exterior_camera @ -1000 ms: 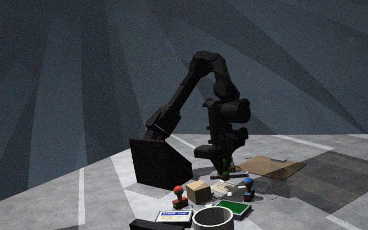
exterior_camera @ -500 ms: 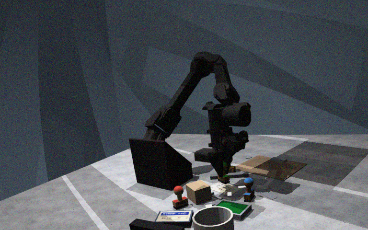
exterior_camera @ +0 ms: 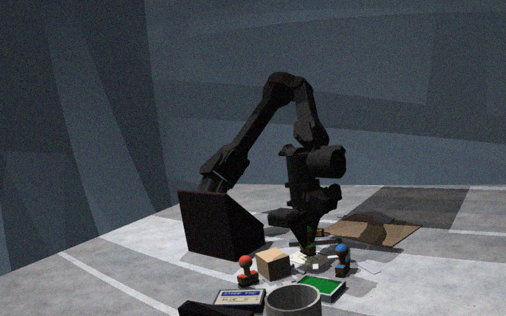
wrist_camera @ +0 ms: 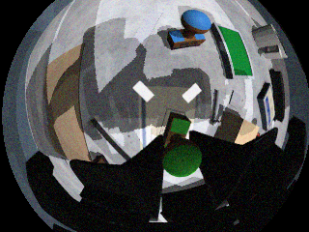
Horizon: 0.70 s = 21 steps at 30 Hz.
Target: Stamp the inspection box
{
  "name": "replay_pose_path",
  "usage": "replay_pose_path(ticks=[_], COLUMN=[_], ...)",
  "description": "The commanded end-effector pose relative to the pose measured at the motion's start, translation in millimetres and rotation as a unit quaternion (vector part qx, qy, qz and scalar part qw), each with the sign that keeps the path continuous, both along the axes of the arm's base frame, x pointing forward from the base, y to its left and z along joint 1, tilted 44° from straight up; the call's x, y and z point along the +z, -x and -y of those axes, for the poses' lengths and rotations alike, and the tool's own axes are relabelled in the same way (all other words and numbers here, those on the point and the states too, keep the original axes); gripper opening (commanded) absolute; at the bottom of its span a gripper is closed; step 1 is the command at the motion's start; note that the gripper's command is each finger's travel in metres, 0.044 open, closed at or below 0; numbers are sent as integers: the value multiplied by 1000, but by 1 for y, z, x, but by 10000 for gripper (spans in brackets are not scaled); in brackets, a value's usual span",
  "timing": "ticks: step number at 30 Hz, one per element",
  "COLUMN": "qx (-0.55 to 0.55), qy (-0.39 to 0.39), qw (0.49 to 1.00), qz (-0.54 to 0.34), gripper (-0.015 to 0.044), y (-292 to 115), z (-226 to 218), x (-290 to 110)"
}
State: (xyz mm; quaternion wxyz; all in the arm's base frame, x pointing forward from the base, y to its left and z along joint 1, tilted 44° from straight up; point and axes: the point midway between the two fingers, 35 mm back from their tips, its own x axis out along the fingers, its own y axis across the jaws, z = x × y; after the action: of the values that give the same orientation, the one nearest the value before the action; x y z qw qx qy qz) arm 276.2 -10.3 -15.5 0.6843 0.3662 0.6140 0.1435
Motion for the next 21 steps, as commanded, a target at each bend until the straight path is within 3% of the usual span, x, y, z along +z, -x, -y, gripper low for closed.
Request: replay_pose_path(ticks=[1, 21], qx=[-1, -1], qy=[-5, -5], qw=[1000, 1000], qz=[-3, -2], gripper=[0, 0], y=[2, 1], z=[-4, -9], x=[-2, -6])
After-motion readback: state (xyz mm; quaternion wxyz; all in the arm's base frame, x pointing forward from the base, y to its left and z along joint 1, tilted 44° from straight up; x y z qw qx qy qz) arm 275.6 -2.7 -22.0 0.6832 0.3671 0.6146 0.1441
